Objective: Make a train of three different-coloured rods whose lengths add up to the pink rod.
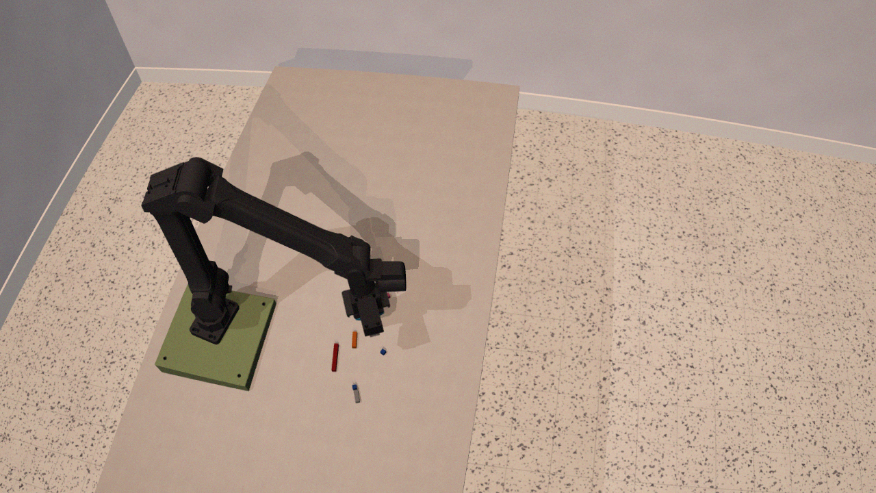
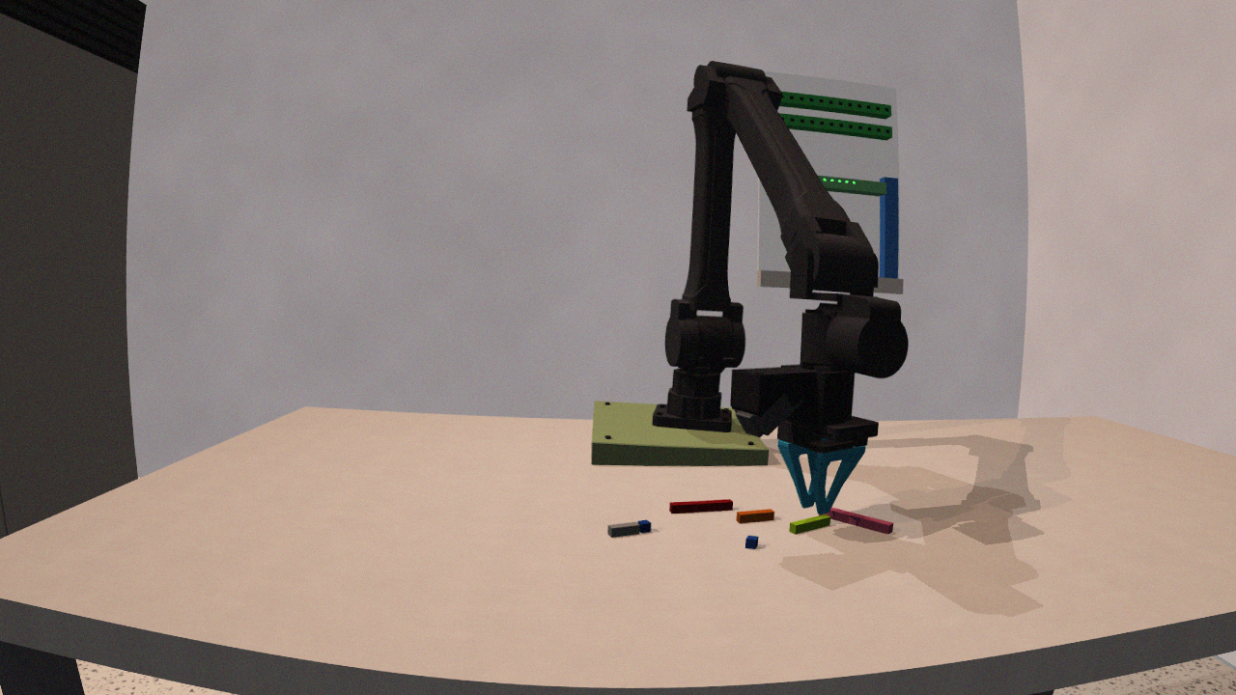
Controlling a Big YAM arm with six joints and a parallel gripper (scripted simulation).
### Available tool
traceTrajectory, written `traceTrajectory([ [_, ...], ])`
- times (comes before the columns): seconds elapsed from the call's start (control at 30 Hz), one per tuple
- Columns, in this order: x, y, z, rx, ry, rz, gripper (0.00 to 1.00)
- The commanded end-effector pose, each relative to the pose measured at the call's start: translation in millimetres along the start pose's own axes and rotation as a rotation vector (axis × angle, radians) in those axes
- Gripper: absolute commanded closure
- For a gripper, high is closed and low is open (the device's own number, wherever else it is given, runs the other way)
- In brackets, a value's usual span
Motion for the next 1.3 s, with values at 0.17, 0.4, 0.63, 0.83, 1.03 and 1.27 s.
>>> traceTrajectory([
  [0.17,-1.3,3.0,1.1,-0.014,-0.009,-0.010,0.77],
  [0.4,-3.5,1.7,0.1,-0.009,-0.009,-0.009,0.77],
  [0.63,-4.7,0.5,-0.5,-0.006,-0.008,-0.008,0.77],
  [0.83,-4.5,0.5,-0.5,-0.006,-0.007,-0.008,0.77],
  [1.03,-4.5,0.5,-0.5,-0.006,-0.007,-0.008,0.77],
  [1.27,-4.5,0.5,-0.5,-0.006,-0.007,-0.008,0.77],
])
Point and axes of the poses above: the point where the finger pads meet when closed, its own y axis back along the fingers, its own z axis across the jaws, x = y × z, the point moved 4 cm from there along y, back along the fingers, and after that the axes turned 5 degrees about y, right-handed, at the moved point
